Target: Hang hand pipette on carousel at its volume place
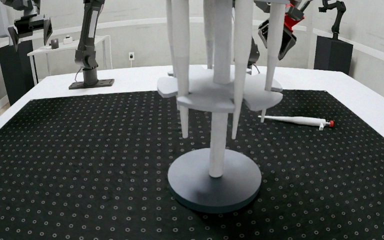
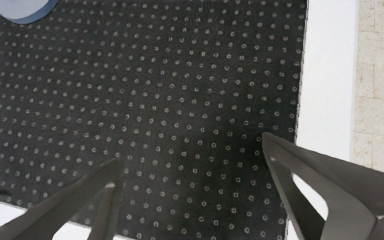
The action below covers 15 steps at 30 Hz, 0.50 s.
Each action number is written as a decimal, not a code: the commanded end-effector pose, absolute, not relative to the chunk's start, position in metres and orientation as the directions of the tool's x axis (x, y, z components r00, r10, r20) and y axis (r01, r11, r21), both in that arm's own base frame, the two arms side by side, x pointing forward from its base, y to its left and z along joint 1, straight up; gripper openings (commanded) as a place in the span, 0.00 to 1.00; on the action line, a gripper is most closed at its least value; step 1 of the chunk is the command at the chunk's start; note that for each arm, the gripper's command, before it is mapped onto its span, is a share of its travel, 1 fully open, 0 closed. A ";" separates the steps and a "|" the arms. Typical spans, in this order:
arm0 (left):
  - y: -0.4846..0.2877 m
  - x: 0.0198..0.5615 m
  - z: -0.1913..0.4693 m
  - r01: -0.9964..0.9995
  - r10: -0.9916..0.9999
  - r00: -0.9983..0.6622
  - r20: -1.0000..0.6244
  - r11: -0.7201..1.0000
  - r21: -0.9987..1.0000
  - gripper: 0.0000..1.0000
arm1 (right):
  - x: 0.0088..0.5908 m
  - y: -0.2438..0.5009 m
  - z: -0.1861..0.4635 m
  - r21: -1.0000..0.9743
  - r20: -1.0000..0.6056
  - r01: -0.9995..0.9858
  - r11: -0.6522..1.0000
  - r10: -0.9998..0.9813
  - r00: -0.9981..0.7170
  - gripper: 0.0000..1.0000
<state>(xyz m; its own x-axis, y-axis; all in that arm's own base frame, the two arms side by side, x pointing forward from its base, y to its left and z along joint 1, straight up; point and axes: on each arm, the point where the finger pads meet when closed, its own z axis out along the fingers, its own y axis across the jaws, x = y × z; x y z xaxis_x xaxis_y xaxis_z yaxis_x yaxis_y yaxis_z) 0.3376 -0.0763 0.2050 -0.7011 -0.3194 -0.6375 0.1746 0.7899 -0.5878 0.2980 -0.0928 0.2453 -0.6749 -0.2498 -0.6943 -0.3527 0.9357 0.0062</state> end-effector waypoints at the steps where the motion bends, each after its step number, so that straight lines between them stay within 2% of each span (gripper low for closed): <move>1: -0.076 0.350 0.229 0.143 -0.469 -0.582 -0.664 0.745 -0.651 0.49 | 0.302 -0.096 0.253 -0.009 -0.711 -0.355 0.935 -0.255 -0.655 1.00; 10: -0.076 0.352 0.239 0.156 -0.468 -0.568 -0.676 0.746 -0.648 0.49 | 0.302 -0.096 0.253 -0.009 -0.711 -0.355 0.935 -0.255 -0.655 1.00; 15: -0.110 0.363 0.211 0.081 -0.601 -0.590 -0.540 0.621 -0.779 0.49 | 0.302 -0.096 0.253 -0.009 -0.711 -0.355 0.935 -0.255 -0.655 1.00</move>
